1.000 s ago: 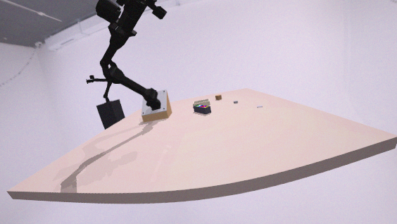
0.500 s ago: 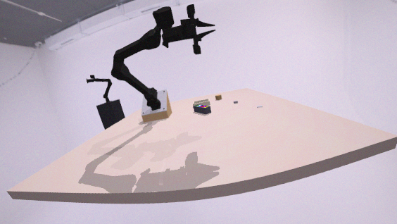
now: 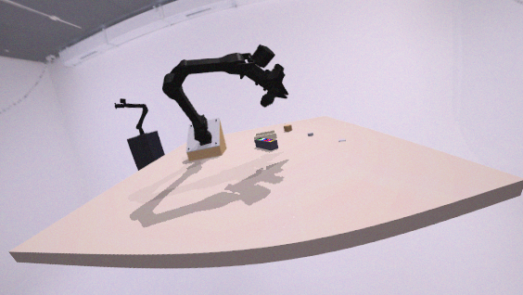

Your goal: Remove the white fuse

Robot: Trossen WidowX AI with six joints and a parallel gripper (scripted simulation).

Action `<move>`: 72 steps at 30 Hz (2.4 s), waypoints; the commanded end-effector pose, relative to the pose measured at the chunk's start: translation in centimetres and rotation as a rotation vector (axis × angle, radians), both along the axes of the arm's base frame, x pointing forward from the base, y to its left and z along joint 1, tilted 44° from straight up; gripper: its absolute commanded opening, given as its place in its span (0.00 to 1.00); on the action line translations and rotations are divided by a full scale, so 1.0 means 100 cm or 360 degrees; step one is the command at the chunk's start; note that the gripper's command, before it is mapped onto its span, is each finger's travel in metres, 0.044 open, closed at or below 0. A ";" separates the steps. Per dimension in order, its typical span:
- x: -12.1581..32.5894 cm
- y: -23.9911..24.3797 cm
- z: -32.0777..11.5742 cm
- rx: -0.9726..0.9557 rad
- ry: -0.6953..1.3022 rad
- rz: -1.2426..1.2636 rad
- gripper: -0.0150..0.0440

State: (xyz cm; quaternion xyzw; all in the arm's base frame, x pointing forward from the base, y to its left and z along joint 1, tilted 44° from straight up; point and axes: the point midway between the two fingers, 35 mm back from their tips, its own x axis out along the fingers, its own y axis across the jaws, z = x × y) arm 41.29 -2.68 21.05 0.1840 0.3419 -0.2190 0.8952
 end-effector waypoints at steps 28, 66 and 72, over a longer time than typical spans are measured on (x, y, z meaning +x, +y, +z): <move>-0.122 -0.006 -0.180 -0.1215 0.1998 0.1098 0.38; -0.123 -0.026 -0.201 -0.1217 0.1999 0.1097 0.38; -0.123 -0.029 -0.203 -0.1217 0.1999 0.1097 0.38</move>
